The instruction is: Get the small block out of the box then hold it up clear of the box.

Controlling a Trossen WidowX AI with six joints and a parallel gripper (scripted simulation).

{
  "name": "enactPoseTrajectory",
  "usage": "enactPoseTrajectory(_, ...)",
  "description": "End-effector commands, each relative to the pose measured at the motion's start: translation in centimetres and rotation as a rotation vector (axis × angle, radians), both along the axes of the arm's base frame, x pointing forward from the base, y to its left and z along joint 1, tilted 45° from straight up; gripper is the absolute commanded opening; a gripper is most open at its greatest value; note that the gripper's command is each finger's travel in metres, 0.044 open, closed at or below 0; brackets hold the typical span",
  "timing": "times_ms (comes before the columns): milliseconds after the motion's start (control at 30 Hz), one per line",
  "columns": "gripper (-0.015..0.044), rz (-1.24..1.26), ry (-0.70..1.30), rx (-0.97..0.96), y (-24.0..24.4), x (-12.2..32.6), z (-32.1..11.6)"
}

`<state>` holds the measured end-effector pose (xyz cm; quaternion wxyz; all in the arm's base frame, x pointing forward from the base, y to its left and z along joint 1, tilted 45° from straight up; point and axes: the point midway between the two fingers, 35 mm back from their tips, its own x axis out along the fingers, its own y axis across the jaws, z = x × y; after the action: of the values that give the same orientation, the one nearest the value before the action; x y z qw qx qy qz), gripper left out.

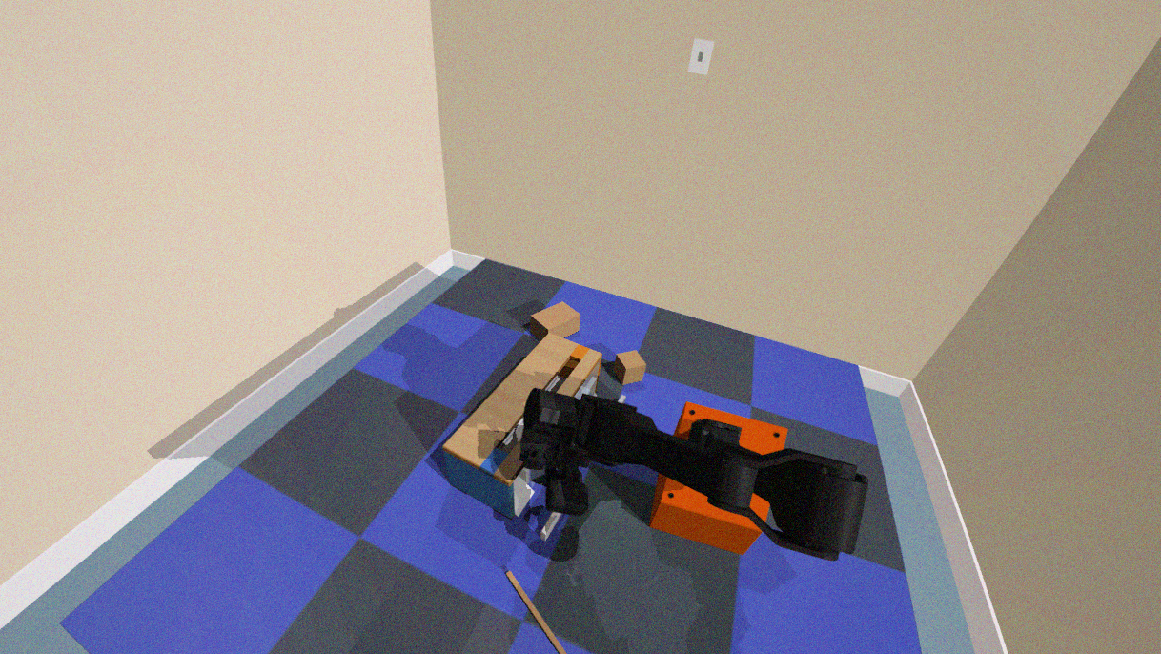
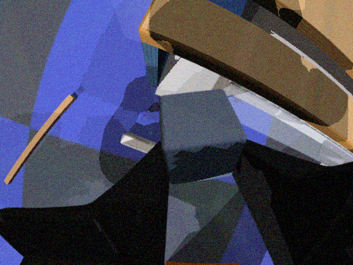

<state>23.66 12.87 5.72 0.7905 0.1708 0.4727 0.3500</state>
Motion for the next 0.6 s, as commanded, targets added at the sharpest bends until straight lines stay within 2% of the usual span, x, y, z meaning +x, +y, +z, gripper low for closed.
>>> enactPoseTrajectory(0,0.0000,-0.118,0.127,0.071,-0.33,0.03,0.39)
enactPoseTrajectory(567,0.0000,-0.509,0.603,0.303,-1.21,-0.34,1.05)
